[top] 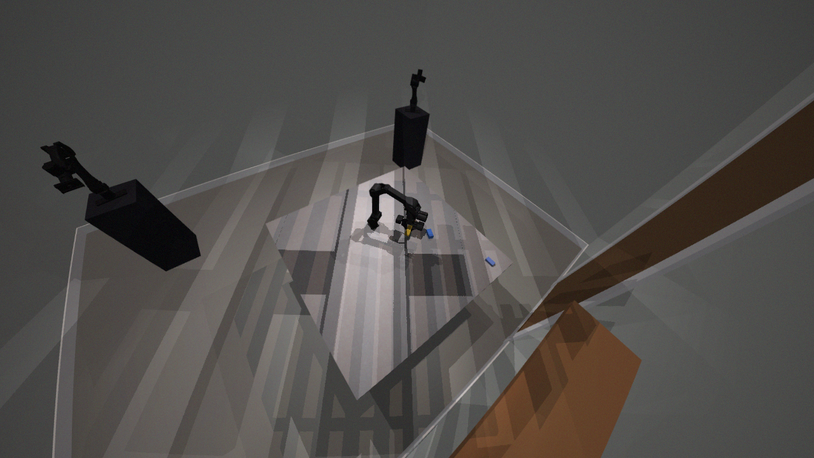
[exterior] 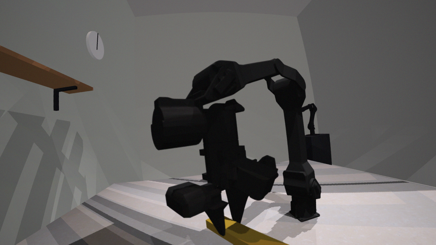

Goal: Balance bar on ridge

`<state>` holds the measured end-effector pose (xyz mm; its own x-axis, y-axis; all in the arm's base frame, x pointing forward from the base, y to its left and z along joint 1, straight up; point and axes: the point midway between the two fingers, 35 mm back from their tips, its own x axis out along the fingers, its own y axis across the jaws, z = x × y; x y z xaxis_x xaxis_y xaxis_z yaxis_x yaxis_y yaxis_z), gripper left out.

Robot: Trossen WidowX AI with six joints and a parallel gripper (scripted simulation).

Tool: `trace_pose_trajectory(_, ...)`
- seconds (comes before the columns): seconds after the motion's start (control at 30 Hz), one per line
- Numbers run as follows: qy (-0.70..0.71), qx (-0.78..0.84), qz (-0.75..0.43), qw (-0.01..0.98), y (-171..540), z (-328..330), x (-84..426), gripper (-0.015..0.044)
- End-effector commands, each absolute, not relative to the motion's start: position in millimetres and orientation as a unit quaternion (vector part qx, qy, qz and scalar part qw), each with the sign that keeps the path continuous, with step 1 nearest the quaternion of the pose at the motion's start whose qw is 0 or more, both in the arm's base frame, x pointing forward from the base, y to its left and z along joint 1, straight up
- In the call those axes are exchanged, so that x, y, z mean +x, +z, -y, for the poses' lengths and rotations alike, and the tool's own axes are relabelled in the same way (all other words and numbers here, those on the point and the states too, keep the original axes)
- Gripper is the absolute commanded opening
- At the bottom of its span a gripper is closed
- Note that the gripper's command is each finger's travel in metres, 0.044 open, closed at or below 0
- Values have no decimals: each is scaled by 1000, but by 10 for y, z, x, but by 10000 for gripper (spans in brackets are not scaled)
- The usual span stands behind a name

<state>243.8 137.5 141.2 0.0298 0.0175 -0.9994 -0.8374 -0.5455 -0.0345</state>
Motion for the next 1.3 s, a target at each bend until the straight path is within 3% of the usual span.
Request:
trace_pose_trajectory(0.0, 616, -626, -330, 346, 1324, -1375, 2441, 0)
trace_pose_trajectory(1.27, 616, -626, -330, 346, 1138, -1370, 2445, 0)
